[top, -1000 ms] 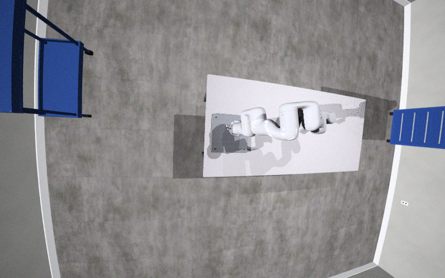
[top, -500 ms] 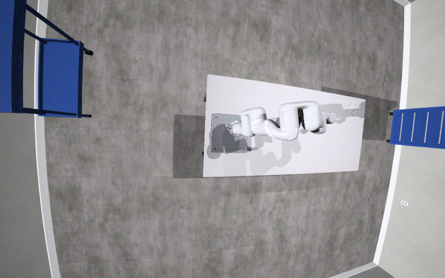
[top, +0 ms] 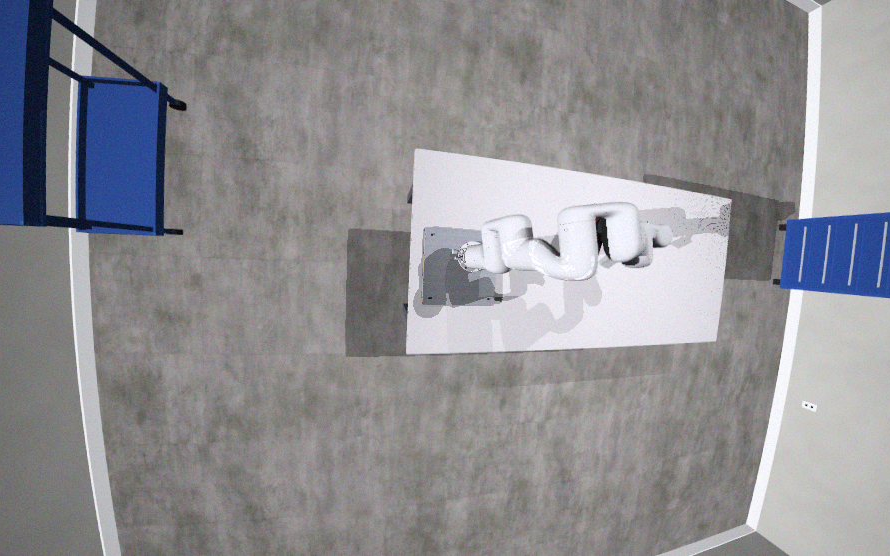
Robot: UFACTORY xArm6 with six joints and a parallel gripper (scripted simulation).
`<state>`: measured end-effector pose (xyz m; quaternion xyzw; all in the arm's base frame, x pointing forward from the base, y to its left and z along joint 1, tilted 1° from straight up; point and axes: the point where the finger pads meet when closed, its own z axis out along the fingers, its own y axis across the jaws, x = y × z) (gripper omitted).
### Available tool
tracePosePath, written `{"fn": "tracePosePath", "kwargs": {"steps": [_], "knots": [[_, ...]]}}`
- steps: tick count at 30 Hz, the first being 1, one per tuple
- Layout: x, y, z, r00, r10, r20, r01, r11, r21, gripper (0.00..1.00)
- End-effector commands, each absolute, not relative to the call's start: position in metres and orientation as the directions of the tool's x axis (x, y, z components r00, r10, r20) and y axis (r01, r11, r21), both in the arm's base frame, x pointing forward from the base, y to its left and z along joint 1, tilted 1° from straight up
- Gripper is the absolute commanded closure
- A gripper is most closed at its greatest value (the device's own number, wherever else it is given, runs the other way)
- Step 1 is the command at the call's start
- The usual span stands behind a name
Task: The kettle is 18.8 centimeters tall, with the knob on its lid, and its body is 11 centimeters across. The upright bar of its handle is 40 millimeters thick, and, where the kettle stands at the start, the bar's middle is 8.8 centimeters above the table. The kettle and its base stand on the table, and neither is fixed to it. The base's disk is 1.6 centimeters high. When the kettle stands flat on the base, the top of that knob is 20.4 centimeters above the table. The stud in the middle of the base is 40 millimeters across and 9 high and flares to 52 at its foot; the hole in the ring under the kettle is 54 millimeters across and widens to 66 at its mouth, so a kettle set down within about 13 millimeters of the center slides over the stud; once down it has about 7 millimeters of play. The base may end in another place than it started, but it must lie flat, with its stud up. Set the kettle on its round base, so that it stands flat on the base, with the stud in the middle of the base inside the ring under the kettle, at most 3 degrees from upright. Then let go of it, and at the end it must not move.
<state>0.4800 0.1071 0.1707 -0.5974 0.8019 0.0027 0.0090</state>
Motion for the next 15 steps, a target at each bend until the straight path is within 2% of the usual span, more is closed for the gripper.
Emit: {"fn": "tracePosePath", "kwargs": {"steps": [1, 15], "knots": [[0.481, 0.107, 0.173, -0.286, -0.958, -0.02, -0.958, 0.286, -0.011, 0.19], [0.481, 0.107, 0.196, -0.286, -0.958, -0.02, -0.958, 0.286, -0.011, 0.19]]}}
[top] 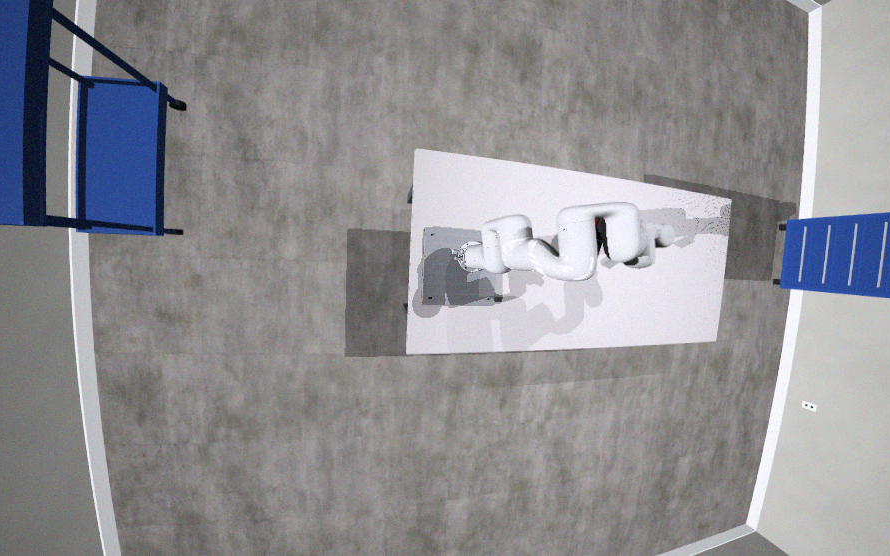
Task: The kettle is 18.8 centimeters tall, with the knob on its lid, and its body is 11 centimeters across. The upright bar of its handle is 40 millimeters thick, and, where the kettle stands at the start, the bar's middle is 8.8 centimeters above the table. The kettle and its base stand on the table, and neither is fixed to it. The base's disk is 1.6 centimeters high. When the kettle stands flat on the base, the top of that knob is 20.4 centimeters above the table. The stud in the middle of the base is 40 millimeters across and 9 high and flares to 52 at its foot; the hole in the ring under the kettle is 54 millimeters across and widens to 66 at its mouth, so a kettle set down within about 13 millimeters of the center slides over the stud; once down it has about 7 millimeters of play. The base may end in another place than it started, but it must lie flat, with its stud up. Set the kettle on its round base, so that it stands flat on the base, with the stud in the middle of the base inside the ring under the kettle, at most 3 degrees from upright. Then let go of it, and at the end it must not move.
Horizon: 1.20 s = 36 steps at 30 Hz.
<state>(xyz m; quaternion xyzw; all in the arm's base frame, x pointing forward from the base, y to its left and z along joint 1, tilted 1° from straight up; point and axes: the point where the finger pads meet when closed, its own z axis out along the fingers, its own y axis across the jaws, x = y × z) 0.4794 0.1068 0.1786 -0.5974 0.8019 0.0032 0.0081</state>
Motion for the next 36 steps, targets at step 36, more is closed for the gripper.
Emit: {"fn": "tracePosePath", "kwargs": {"steps": [36], "knots": [[0.479, 0.105, 0.333, -0.286, -0.958, -0.02, -0.958, 0.286, -0.011, 0.19]]}}
